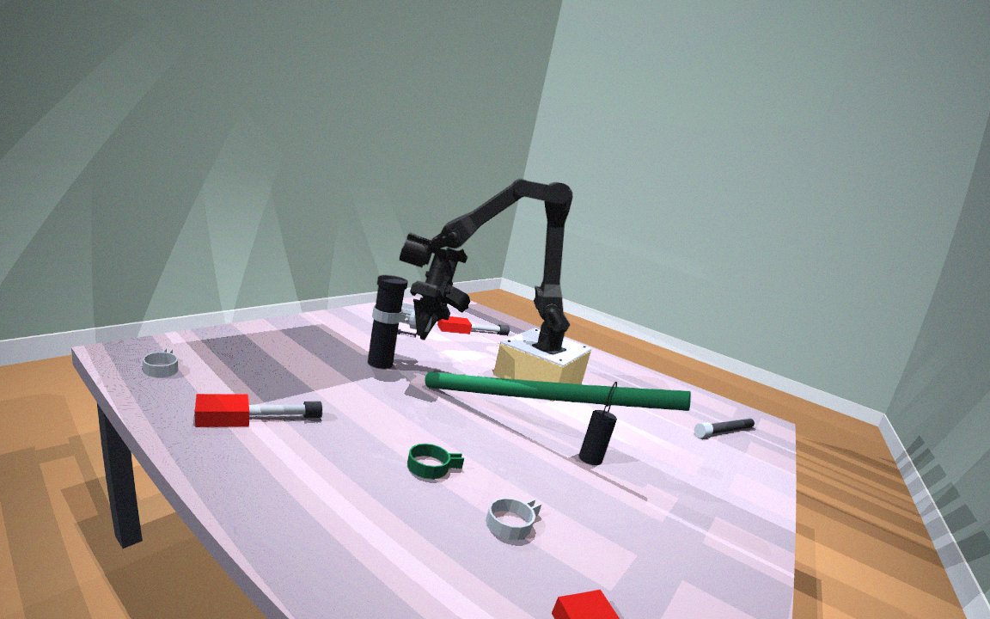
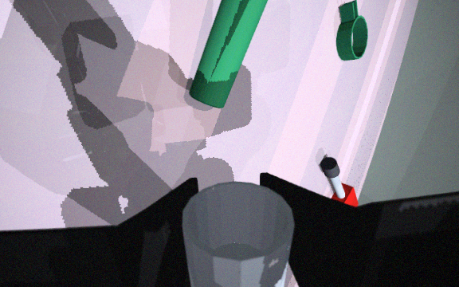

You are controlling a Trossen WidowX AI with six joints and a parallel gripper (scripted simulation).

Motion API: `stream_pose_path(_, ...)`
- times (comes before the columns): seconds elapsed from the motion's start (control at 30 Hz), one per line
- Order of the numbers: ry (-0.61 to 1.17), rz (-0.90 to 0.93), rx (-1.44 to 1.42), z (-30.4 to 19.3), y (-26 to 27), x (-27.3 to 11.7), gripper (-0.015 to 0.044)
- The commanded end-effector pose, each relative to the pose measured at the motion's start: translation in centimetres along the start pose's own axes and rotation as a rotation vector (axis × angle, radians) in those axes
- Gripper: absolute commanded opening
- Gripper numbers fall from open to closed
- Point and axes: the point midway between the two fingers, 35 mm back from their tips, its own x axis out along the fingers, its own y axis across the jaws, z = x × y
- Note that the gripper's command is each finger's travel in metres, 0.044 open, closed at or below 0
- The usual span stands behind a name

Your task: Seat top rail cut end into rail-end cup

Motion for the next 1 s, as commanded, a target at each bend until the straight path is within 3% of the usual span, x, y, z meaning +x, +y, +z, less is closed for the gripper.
stream_pose_path(0.0,0.001,-0.002,0.006,0.0,0.0,0.1,0.0053)
stream_pose_path(0.07,0.008,-0.002,0.018,0.0,-0.1,0.1,0.0)
stream_pose_path(0.97,0.101,-0.004,0.183,-0.2,-1.7,1.0,0.0)
